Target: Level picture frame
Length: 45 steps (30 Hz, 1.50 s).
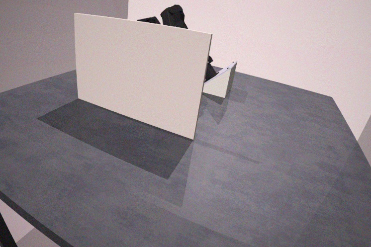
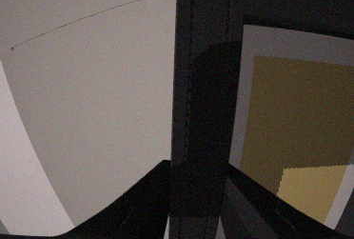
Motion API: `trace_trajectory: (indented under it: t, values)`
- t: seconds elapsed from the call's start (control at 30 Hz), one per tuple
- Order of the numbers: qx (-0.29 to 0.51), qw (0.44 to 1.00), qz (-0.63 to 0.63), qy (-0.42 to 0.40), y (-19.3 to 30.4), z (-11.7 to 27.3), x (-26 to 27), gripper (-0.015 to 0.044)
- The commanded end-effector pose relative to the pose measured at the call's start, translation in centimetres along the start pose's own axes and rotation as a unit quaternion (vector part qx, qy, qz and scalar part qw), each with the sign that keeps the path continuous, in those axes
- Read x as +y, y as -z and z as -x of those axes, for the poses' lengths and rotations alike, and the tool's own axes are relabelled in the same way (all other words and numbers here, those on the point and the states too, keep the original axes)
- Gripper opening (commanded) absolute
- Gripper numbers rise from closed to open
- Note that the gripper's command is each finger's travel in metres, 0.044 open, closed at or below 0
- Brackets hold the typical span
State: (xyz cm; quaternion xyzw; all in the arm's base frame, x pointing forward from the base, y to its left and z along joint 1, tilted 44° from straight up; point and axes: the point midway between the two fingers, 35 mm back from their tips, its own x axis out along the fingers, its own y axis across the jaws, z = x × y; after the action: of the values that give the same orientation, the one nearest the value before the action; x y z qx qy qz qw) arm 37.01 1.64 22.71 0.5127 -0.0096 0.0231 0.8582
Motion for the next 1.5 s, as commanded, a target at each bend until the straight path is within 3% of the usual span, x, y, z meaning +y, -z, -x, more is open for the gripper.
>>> trace_trajectory:
  t: [0.0, 1.47]
  values:
    - [-0.001, 1.0, 0.018, 0.0, -0.01, 0.01, -0.01, 0.0]
    - [-0.001, 0.992, 0.127, -0.001, 0.11, -0.01, -0.06, 0.0]
